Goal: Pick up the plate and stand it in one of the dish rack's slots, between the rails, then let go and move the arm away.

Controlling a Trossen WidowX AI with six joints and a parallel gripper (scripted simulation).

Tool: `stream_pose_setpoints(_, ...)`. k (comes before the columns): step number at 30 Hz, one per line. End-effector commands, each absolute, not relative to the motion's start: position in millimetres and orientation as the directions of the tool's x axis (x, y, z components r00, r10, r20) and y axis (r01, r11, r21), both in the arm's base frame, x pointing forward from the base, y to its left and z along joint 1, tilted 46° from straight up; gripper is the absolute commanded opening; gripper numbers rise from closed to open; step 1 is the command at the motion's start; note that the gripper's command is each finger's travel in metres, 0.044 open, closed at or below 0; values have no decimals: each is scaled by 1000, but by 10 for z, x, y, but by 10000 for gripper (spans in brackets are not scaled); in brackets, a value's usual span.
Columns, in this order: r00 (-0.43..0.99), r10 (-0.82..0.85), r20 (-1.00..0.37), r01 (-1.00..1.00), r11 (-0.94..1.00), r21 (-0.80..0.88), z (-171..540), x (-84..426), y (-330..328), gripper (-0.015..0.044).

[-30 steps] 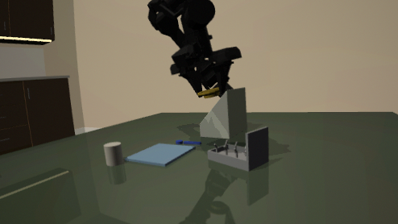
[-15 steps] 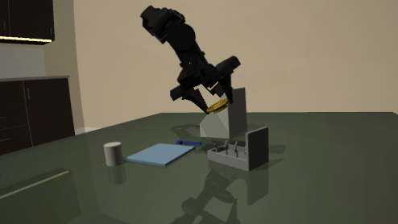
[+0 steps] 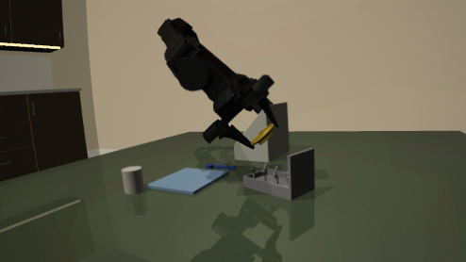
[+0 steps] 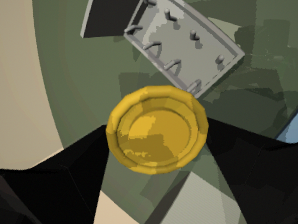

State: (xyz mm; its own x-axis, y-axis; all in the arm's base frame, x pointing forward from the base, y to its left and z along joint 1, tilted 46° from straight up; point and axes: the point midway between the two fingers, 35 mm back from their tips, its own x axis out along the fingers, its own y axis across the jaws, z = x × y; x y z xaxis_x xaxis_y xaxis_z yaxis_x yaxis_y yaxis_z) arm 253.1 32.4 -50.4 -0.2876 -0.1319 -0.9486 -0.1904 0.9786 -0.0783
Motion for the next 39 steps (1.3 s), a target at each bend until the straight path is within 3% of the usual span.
stream_pose_setpoints(1,-279,-58,-959,-247,969,13,-553,2503,297,0)
stream_pose_setpoints(21,-141,251,-958,-550,784,287,-728,2501,136,0)
stream_pose_setpoints(39,77,454,-888,-824,531,200,-751,2518,-26,0)
